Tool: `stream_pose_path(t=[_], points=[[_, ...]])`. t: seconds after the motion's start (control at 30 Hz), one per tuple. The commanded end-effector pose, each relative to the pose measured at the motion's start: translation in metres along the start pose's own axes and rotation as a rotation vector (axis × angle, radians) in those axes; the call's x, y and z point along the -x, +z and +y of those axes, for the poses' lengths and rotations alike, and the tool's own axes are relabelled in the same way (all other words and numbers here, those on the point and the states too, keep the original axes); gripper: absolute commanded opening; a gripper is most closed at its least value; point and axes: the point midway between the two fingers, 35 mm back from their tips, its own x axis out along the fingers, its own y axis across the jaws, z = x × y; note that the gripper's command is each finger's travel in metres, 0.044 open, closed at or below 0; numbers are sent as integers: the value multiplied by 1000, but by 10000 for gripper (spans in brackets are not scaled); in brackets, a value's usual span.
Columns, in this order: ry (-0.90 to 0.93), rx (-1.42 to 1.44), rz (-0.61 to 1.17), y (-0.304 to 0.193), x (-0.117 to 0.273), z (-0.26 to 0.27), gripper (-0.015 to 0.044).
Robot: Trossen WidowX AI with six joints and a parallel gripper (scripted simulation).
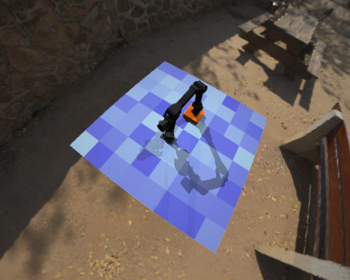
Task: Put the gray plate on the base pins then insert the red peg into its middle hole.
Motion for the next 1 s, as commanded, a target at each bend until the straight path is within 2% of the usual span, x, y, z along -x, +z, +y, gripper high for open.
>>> stream_pose_path(t=[0.0,0.53,0.73,0.97], points=[[2,3,-2,0,-1,2,0],[2,5,-1,-1,-1,2,0],[2,5,-1,-1,-1,2,150],[2,5,-1,-1,-1,2,150]])
